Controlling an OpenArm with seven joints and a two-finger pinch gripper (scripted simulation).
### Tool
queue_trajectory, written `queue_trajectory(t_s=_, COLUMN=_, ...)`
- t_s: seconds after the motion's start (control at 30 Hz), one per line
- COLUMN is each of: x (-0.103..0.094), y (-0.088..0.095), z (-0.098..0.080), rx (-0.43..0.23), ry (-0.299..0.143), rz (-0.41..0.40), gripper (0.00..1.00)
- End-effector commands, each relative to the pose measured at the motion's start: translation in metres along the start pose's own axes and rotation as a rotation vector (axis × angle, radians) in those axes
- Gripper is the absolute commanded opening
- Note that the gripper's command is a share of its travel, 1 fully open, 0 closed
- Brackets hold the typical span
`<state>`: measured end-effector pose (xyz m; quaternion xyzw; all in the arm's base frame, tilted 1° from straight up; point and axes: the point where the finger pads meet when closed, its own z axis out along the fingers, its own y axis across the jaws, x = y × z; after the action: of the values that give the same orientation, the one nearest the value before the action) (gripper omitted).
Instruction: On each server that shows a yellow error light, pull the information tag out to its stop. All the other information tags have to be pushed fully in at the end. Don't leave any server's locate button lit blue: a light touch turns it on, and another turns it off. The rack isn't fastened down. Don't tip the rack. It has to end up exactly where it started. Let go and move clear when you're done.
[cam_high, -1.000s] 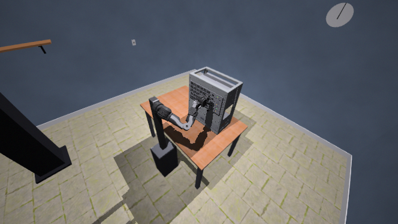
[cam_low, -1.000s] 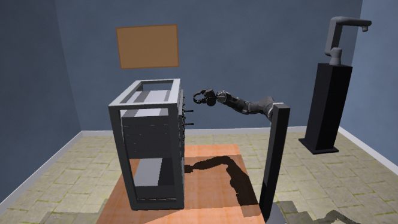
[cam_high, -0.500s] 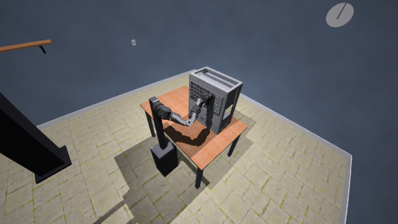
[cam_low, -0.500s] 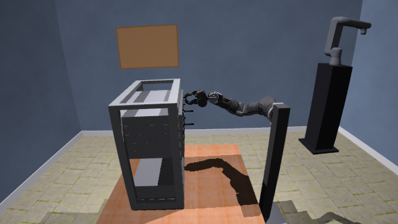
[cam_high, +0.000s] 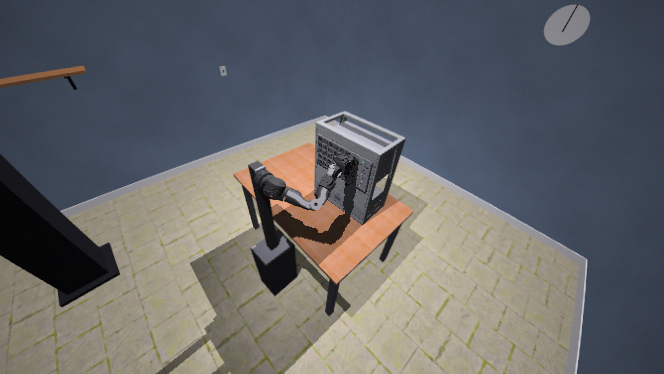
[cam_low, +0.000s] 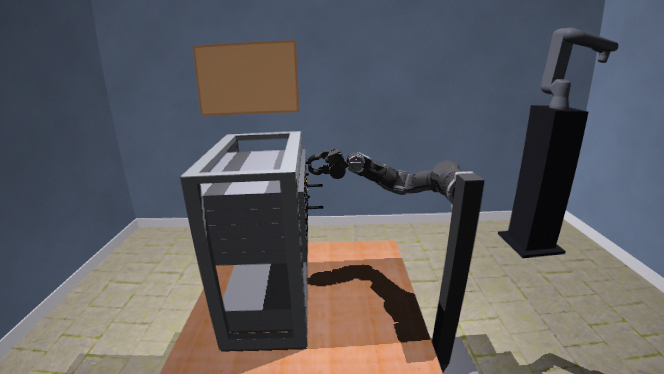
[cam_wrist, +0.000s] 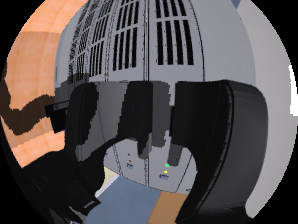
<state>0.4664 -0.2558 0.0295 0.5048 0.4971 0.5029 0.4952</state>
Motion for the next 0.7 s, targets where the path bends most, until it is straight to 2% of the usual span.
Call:
queue_trajectory(t_s=0.0, x=0.0006, y=0.0035, z=-0.0001, rx=-0.011, ry=0.003, rz=-0.001, gripper=0.10)
queue_trajectory(t_s=0.67, x=0.0013, y=0.0096, z=-0.0007, rx=-0.012, ry=0.003, rz=-0.002, gripper=0.10)
